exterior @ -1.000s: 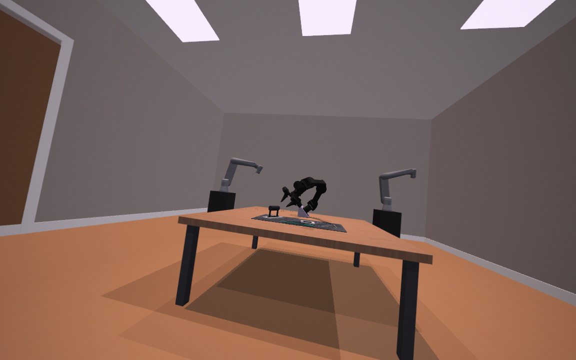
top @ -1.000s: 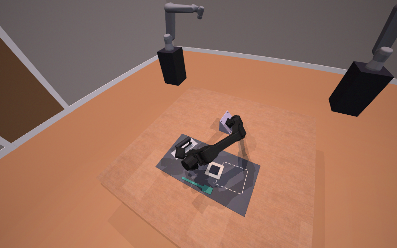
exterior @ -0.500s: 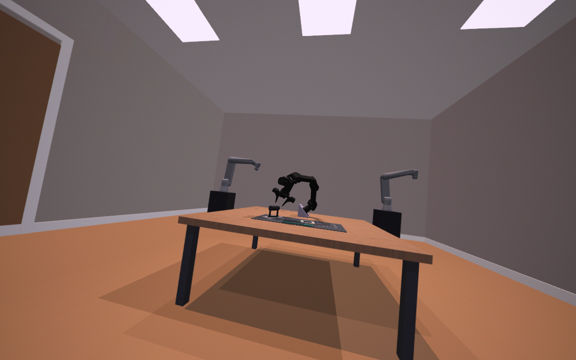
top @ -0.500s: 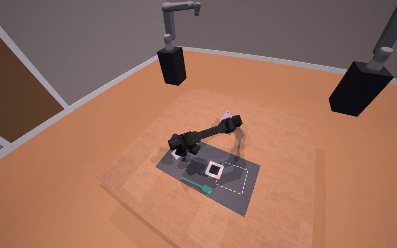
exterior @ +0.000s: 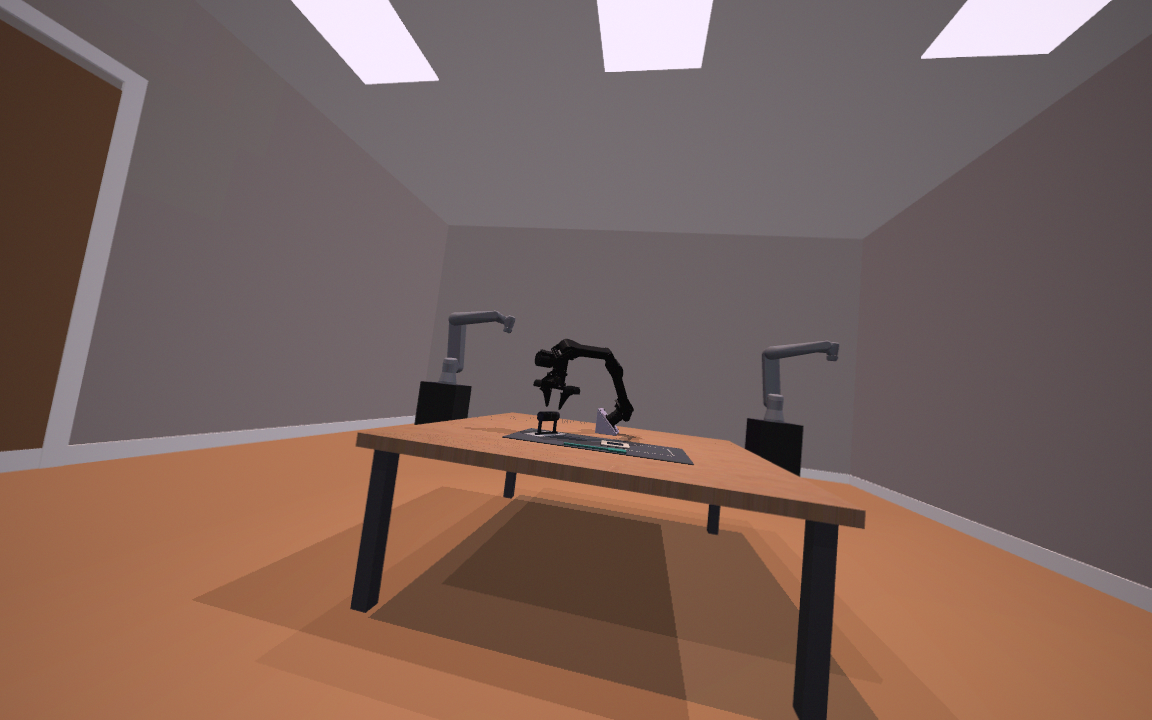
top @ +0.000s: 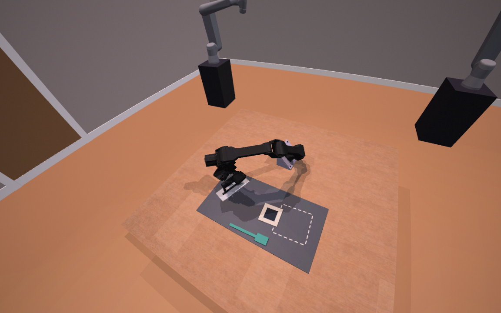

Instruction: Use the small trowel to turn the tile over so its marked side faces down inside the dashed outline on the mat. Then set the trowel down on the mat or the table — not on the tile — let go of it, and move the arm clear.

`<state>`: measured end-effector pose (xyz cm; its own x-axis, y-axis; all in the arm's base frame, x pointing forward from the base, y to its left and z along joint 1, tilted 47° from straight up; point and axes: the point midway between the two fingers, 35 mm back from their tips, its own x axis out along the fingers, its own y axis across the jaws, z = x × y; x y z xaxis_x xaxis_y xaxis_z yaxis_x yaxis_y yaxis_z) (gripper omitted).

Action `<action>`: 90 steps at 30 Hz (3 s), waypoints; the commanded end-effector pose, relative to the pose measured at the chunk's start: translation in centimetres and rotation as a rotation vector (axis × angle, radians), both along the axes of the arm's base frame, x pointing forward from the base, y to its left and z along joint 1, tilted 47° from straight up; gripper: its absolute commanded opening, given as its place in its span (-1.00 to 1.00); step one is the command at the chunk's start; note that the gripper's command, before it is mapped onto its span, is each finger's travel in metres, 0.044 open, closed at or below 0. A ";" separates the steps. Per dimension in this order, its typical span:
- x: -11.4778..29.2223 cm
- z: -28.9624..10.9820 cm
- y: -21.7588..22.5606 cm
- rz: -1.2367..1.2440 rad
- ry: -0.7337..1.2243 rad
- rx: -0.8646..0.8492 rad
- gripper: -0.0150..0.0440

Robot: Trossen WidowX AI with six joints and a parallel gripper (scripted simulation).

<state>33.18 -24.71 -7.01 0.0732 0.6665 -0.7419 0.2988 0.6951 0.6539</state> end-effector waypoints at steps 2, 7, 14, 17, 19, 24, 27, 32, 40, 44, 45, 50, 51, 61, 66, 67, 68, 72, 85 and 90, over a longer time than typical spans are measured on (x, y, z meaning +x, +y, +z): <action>-0.9 -0.4 -0.6 -0.092 0.011 0.072 0.42; -0.9 -0.5 -0.6 -0.092 0.011 0.072 0.42; -0.6 -1.3 0.2 -0.092 0.011 0.073 0.42; -0.5 -1.6 0.5 -0.092 0.011 0.073 0.42; -0.5 -1.9 0.8 -0.092 0.011 0.073 0.42; -0.4 -2.4 1.4 -0.092 0.010 0.073 0.42; -0.3 -2.8 1.7 -0.092 0.010 0.073 0.42; -0.3 -3.3 2.4 -0.092 0.010 0.074 0.42; -0.2 -3.5 2.5 -0.092 0.010 0.074 0.31; -0.2 -3.5 2.5 -0.092 0.010 0.074 0.22; -0.2 -3.5 2.5 -0.092 0.010 0.074 0.20; -0.2 -3.5 2.5 -0.092 0.010 0.074 0.08; -0.2 -3.5 2.5 -0.092 0.010 0.074 0.06; -0.2 -3.5 2.5 -0.092 0.010 0.074 -0.05; -0.2 -3.5 2.5 -0.146 0.062 0.082 -0.05; -0.2 -3.5 2.5 -0.167 0.083 0.085 -0.05; -0.2 -3.5 2.5 -0.189 0.103 0.088 -0.05; -0.2 -3.5 2.5 -0.275 0.186 0.099 -0.05; -0.2 -3.5 2.5 -0.545 0.449 0.135 -0.05; -0.2 -3.5 2.5 -0.649 0.550 0.149 -0.05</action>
<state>32.97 -22.25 -10.48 0.1309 0.7081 -0.6938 0.8663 0.2586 0.4273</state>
